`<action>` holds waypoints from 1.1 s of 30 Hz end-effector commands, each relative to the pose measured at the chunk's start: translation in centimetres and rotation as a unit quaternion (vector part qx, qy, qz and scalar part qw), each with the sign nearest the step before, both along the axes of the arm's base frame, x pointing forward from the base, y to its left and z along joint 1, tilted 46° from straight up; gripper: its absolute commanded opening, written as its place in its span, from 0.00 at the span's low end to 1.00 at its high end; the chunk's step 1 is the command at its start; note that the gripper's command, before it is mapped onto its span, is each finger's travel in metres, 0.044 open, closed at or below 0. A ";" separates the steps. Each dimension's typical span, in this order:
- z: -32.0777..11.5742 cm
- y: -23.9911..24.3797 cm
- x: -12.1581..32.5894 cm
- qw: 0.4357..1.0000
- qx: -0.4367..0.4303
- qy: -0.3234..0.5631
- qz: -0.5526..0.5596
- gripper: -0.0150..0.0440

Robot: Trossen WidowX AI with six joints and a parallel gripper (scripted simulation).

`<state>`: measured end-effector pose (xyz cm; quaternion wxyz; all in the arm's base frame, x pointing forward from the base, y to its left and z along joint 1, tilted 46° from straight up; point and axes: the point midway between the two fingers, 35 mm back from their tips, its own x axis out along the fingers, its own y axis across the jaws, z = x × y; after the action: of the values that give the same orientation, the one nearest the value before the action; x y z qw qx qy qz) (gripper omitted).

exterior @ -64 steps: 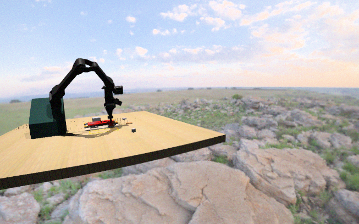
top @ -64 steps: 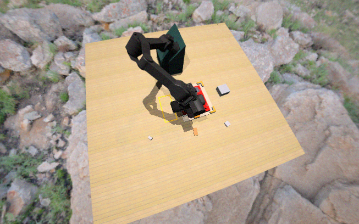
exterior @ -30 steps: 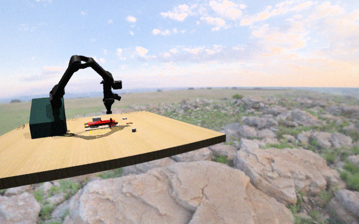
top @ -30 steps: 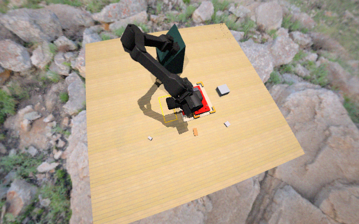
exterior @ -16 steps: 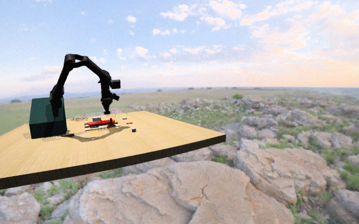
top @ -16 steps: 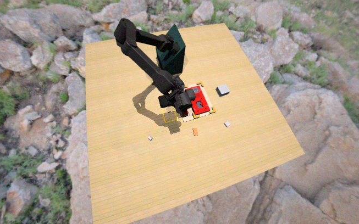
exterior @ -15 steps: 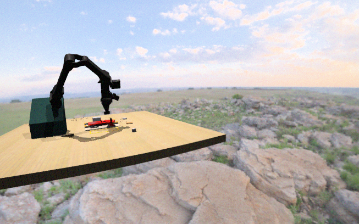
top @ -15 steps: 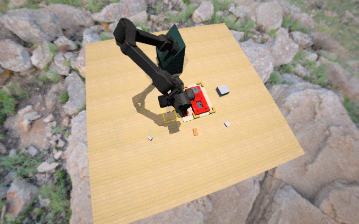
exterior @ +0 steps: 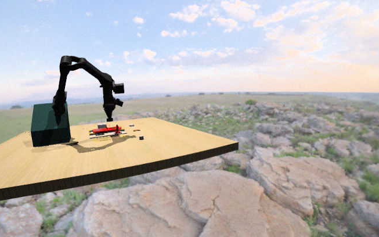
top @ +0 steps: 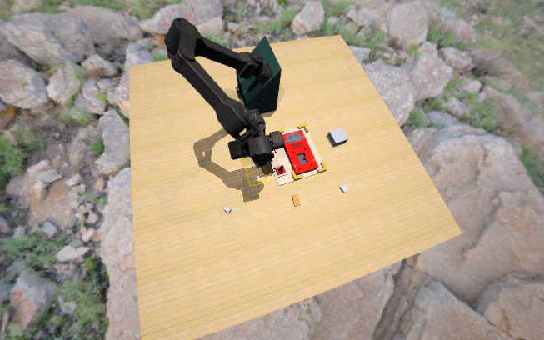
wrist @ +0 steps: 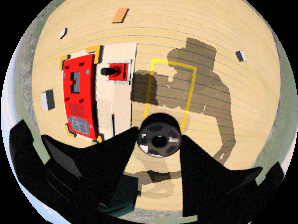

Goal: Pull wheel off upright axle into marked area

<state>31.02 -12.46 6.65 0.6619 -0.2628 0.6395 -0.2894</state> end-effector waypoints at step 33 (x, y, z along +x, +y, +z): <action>-6.2 -8.2 -1.2 1.000 -0.004 0.004 -0.002 0.25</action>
<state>30.24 -19.94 1.42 0.6613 -0.2646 0.6365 -0.2958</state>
